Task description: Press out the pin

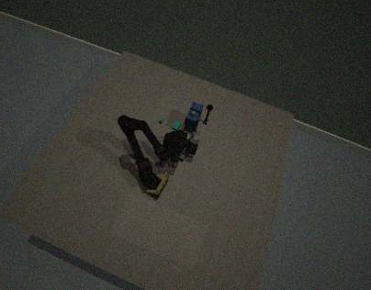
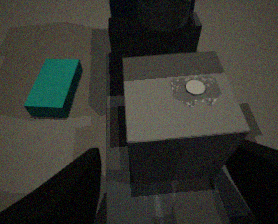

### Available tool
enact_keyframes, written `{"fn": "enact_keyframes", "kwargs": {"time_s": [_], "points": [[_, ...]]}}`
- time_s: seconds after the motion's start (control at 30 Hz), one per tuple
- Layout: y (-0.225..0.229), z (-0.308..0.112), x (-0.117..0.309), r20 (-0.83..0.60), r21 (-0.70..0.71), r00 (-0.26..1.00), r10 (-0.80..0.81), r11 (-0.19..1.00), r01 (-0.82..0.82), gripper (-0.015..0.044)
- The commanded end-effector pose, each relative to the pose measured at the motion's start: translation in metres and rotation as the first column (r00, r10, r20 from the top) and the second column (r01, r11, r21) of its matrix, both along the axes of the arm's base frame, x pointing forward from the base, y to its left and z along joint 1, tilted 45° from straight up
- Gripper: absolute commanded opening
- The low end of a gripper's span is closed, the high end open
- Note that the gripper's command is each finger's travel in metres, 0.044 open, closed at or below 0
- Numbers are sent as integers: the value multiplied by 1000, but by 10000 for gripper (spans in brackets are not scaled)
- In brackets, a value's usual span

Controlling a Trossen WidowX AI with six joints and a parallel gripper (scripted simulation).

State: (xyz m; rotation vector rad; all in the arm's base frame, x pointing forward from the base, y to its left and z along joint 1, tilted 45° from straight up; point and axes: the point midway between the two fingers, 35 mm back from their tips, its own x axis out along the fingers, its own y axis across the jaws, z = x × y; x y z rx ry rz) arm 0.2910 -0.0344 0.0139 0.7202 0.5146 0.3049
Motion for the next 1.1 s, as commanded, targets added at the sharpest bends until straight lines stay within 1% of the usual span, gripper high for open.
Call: {"fn": "enact_keyframes", "kwargs": {"time_s": [0.0,0.53,0.67,0.73,0.83,1.07], "points": [[4,3,-1,-6,6,1000,-3,1000,3,300],[5,5,1,-1,1,1000,-6,1000,6,300],[0,-2,2,-3,6,1000,-5,1000,5,300],[-1,-3,-6,-5,4,1000,-3,1000,3,300],[-2,-5,-32,-6,5,1000,-5,1000,5,300],[-3,-5,-30,-10,7,1000,-13,1000,13,300]]}}
